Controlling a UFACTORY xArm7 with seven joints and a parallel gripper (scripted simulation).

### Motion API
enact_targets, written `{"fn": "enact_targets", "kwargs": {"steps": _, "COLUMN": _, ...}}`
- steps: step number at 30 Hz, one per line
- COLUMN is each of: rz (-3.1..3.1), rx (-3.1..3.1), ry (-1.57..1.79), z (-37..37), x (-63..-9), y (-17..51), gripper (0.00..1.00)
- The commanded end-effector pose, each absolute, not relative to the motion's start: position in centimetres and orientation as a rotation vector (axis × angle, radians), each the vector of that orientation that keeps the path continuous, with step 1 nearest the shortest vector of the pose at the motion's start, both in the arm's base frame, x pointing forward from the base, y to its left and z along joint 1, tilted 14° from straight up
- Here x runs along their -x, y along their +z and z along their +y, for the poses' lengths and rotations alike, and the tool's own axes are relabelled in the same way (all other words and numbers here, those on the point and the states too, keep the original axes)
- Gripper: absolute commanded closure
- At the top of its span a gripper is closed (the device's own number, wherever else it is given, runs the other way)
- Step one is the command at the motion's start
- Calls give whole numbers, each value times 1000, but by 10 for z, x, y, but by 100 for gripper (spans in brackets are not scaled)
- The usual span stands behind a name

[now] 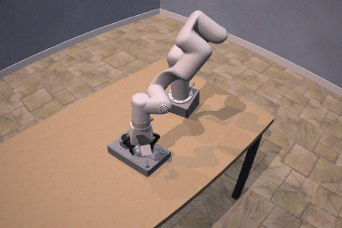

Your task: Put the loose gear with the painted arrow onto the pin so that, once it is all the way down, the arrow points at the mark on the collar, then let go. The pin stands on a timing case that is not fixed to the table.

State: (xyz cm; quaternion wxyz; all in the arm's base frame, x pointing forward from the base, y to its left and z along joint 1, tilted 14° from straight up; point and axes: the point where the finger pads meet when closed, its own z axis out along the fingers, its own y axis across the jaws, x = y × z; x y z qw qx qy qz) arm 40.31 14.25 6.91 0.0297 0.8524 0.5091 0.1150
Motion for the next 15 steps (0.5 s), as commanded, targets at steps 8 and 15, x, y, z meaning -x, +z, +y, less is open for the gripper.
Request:
{"fn": "enact_targets", "kwargs": {"steps": 8, "rz": 1569, "rx": -2628, "ry": 358, "z": 143, "x": -404, "y": 70, "gripper": 7}}
{"fn": "enact_targets", "kwargs": {"steps": 15, "rz": 1569, "rx": -2628, "ry": 358, "z": 143, "x": -404, "y": 70, "gripper": 100}}
